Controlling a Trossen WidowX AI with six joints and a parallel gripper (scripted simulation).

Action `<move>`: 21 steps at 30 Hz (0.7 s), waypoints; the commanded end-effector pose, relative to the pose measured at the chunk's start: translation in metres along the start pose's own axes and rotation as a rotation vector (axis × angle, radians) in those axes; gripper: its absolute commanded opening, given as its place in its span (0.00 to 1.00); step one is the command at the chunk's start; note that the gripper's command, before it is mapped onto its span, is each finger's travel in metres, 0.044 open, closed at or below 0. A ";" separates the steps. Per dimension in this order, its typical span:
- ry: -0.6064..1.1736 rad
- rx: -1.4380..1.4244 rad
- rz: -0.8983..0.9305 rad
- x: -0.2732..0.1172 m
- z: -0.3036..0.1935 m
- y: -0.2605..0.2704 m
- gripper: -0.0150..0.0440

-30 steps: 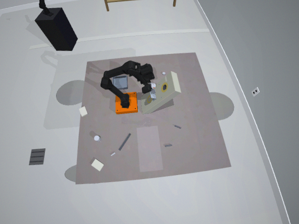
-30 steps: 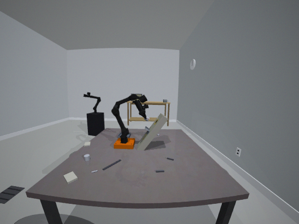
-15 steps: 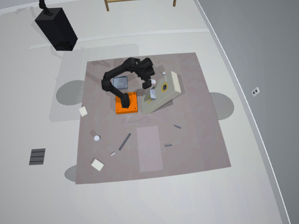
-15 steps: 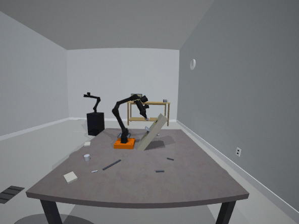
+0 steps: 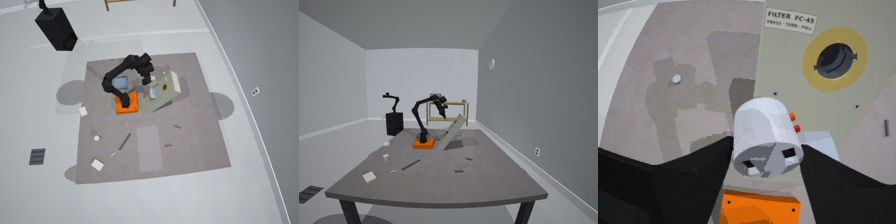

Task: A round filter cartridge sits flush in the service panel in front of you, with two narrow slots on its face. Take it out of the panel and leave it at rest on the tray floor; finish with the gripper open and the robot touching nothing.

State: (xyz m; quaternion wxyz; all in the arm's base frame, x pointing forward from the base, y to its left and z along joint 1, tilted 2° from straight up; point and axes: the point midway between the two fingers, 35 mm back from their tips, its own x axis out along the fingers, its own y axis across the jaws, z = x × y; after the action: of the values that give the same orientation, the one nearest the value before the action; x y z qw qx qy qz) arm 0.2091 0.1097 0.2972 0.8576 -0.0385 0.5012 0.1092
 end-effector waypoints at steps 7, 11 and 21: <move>0.004 -0.193 0.111 0.004 -0.012 0.038 0.25; 0.005 -0.288 0.165 0.004 -0.020 0.056 0.25; 0.005 -0.522 0.301 0.003 -0.046 0.099 0.25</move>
State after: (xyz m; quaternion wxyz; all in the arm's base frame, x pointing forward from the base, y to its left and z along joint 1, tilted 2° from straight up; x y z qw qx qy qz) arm 0.1609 0.1864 0.2792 0.8057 -0.1633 0.4696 0.3219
